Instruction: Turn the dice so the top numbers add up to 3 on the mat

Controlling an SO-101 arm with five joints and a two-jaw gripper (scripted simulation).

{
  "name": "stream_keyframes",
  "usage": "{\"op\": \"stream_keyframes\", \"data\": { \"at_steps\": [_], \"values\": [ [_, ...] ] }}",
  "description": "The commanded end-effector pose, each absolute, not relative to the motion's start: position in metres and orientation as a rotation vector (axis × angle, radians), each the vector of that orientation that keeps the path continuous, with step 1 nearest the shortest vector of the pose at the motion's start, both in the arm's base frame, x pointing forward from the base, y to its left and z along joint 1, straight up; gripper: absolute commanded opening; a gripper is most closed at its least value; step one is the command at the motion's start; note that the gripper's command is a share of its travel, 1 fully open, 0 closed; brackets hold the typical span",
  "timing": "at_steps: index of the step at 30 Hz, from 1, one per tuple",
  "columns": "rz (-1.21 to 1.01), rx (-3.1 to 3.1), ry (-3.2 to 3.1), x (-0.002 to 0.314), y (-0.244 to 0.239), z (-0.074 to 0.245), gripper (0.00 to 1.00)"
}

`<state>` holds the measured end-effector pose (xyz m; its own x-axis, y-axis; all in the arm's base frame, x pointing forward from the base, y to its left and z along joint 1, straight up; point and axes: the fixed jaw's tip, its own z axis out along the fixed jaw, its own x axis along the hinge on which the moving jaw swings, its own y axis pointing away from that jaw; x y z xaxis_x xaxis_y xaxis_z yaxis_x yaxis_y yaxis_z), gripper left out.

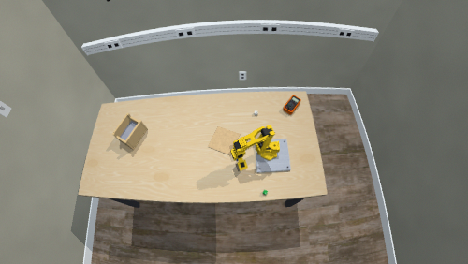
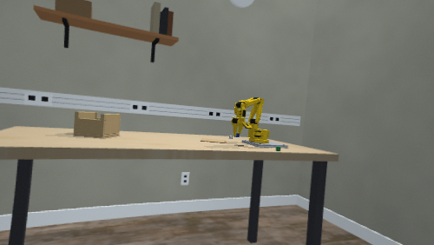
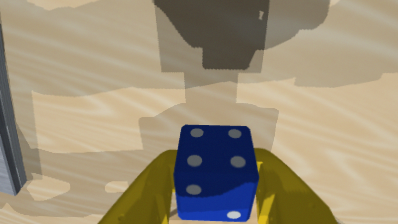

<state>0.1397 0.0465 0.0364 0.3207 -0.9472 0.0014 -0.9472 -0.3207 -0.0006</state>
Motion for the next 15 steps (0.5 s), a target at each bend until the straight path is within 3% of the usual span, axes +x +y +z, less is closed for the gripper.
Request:
{"op": "stream_keyframes", "data": {
  "at_steps": [1,15],
  "values": [
    [0.010,2.555,-1.843,0.1391,0.0455,0.0362,0.00],
    [0.010,2.555,-1.843,0.1392,0.0455,0.0349,0.00]
  ]
}}
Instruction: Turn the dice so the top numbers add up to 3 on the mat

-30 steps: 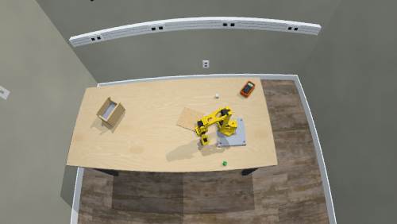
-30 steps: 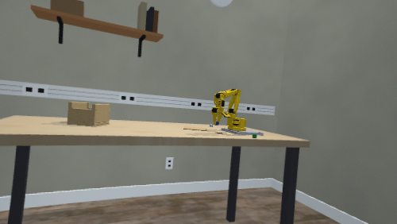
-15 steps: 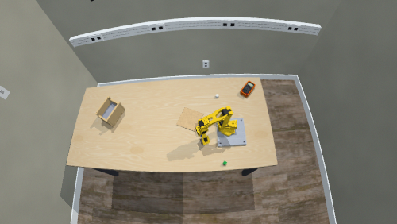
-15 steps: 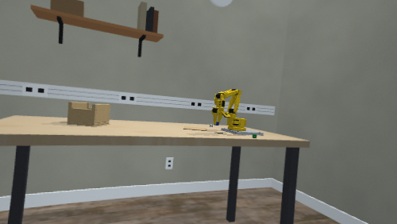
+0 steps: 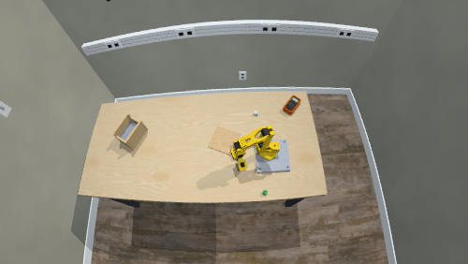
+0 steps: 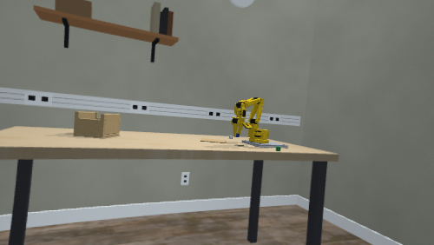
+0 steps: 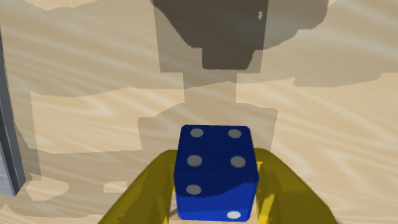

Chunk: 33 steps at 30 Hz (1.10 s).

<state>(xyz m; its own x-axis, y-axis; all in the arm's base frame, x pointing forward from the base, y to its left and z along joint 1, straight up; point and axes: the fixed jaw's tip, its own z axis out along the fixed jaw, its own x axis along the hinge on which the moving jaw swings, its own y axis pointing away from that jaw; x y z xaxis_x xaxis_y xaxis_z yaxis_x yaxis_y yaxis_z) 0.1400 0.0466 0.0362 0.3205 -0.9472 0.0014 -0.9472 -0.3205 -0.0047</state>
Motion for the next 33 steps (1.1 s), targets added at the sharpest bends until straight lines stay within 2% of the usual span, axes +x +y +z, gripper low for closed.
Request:
{"op": "stream_keyframes", "data": {
  "at_steps": [1,33],
  "values": [
    [-0.010,-2.541,1.832,0.139,0.045,0.034,0.00],
    [-0.010,-2.541,1.832,0.139,0.045,0.024,0.00]
  ]
}}
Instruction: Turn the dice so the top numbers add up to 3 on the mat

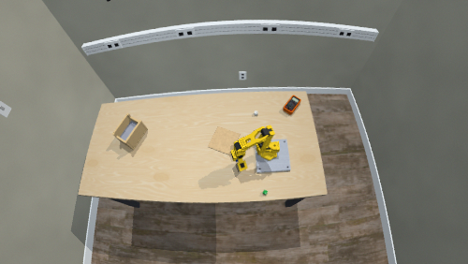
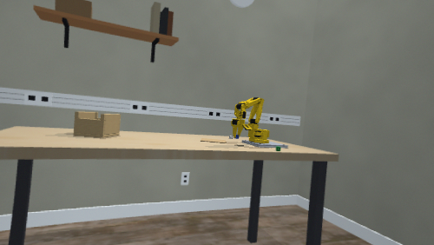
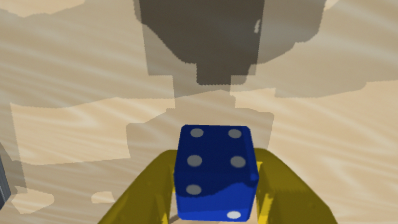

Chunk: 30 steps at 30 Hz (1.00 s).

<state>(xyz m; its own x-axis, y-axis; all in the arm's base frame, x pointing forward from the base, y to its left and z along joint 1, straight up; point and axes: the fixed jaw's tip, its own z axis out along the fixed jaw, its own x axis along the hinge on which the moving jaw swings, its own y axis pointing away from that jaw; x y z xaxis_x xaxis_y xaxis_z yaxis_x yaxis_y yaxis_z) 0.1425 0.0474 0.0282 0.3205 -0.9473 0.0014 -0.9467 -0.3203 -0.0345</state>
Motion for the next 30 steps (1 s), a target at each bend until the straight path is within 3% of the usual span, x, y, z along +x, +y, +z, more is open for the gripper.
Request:
{"op": "stream_keyframes", "data": {
  "at_steps": [1,30],
  "values": [
    [-0.010,-2.541,1.832,0.139,0.045,0.023,0.00],
    [-0.010,-2.541,1.832,0.139,0.045,0.012,0.00]
  ]
}}
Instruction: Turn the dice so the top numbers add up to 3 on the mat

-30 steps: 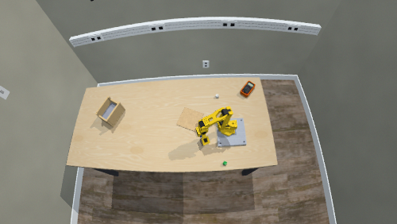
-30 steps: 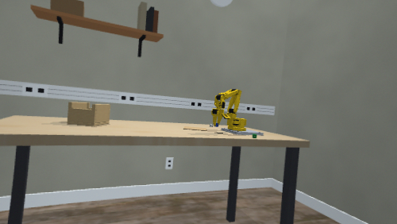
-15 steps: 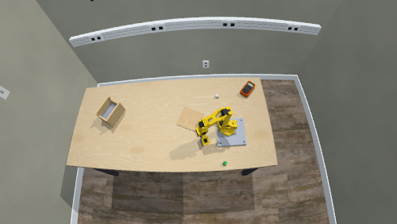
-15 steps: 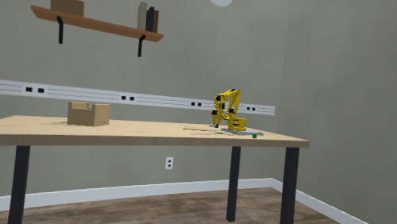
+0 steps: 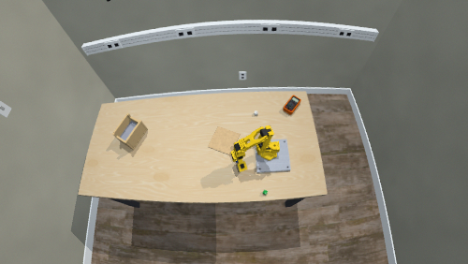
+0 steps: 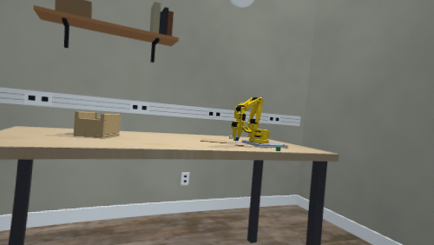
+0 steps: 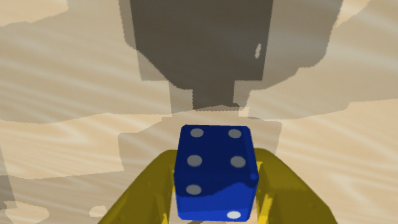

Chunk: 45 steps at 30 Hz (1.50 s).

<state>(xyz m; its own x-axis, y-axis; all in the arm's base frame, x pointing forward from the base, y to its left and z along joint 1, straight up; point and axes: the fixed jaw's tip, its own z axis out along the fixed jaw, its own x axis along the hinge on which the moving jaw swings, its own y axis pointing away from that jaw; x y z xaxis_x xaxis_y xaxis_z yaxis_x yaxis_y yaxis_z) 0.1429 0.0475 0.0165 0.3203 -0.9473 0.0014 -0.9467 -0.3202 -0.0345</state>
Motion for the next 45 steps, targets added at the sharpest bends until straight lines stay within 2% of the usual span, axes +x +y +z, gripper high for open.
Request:
{"op": "stream_keyframes", "data": {
  "at_steps": [1,45],
  "values": [
    [-0.010,-2.541,1.832,0.139,0.045,0.012,0.00],
    [-0.010,-2.541,1.832,0.139,0.045,-0.005,0.00]
  ]
}}
